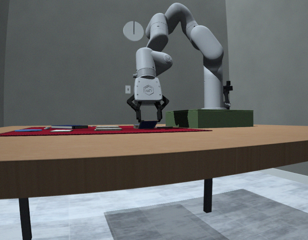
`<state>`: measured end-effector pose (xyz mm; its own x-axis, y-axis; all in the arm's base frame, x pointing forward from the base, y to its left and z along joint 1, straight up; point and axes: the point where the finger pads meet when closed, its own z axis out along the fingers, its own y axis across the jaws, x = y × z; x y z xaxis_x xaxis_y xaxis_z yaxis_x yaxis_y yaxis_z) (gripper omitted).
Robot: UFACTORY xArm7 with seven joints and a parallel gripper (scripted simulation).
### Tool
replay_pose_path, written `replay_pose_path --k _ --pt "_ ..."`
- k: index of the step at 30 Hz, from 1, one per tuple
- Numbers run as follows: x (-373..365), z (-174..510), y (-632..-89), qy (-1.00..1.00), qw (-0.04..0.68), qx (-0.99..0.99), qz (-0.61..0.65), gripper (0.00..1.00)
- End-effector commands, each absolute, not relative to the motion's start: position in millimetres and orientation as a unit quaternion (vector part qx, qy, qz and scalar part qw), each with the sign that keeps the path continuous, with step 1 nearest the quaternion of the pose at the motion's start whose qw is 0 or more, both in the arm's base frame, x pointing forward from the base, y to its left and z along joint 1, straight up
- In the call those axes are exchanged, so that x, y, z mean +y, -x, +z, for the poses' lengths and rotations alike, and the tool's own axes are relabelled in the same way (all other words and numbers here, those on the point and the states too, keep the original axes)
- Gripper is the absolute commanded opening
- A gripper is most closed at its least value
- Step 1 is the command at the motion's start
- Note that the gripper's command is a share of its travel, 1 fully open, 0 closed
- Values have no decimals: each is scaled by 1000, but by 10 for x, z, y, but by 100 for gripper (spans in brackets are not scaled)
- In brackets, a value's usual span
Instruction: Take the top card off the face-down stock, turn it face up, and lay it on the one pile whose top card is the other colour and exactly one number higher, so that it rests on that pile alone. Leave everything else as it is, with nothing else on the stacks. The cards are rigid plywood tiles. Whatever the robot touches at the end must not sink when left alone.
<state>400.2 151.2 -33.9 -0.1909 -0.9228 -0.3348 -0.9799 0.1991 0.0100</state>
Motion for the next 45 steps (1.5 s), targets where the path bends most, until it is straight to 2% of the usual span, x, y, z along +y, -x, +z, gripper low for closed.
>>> replay_pose_path --k 1,45 --pt "1514 -330 -4015 623 132 763 112 74" --pt "1535 -365 -4018 625 115 766 98 74"
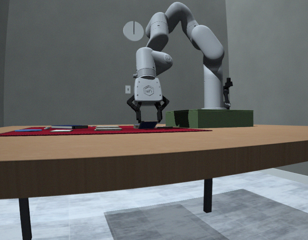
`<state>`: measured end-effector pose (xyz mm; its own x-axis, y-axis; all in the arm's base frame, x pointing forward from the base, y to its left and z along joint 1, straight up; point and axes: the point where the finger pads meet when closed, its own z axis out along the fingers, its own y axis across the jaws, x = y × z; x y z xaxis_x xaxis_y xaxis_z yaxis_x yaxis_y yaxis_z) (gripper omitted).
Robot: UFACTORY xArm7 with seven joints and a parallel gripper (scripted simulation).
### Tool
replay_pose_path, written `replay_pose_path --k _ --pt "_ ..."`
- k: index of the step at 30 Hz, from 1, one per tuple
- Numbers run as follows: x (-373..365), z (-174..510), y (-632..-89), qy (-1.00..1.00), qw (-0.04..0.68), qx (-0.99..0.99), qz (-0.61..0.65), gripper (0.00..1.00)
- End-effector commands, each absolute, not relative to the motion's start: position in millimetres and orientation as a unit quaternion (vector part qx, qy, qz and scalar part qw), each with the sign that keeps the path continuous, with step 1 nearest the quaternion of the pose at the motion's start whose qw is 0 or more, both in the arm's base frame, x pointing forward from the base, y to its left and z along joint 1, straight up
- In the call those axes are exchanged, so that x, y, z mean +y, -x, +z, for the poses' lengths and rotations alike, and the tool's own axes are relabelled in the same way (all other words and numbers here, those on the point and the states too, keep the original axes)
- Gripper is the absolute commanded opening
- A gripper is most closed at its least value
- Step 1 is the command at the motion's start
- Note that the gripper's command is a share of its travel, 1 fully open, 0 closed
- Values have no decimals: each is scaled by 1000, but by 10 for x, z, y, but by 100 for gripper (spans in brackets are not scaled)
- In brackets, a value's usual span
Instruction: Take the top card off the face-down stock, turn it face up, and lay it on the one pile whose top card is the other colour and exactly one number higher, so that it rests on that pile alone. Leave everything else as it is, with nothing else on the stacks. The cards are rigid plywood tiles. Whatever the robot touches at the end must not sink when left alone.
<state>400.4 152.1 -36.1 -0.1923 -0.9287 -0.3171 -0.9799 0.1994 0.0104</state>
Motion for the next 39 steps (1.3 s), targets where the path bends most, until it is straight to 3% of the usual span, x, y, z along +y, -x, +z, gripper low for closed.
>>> replay_pose_path --k 1,39 --pt "1538 -371 -4018 625 113 766 96 74" --pt "1635 -614 -4037 632 2 775 2 74"
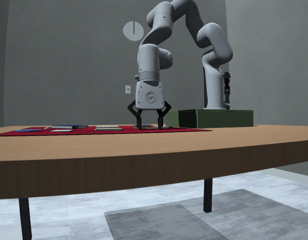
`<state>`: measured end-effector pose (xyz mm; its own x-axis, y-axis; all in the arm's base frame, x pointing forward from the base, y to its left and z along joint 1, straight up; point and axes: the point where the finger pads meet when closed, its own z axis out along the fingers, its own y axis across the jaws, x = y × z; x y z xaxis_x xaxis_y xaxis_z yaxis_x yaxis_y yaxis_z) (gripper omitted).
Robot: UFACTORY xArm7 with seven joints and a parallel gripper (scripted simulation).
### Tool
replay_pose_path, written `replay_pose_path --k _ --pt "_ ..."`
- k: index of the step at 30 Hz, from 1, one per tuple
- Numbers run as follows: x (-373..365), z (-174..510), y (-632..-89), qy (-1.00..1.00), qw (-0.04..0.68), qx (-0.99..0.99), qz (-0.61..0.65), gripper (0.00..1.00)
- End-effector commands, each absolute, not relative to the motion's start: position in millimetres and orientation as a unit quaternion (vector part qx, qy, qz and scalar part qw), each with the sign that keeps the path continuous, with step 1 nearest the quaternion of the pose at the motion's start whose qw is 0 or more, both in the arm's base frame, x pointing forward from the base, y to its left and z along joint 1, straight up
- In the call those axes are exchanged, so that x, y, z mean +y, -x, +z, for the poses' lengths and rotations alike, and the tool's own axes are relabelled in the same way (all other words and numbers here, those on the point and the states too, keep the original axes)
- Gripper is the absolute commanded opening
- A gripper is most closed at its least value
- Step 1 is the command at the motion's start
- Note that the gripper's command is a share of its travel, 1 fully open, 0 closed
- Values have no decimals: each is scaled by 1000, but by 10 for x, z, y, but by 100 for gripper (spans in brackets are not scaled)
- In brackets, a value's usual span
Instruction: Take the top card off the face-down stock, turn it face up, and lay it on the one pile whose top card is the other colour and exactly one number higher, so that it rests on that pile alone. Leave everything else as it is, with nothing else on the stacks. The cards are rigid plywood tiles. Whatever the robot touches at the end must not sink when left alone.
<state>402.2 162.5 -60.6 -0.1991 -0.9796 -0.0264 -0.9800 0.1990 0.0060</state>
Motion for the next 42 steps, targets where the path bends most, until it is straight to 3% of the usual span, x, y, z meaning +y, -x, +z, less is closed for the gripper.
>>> replay_pose_path --k 1,32,33,42 --pt "1636 -616 -4037 632 1 775 1 74" --pt "1637 -621 -4038 632 -2 775 -1 74" --pt "1637 -621 -4038 632 -2 775 -1 87" --pt "1637 -621 -4038 632 -2 775 -1 87"
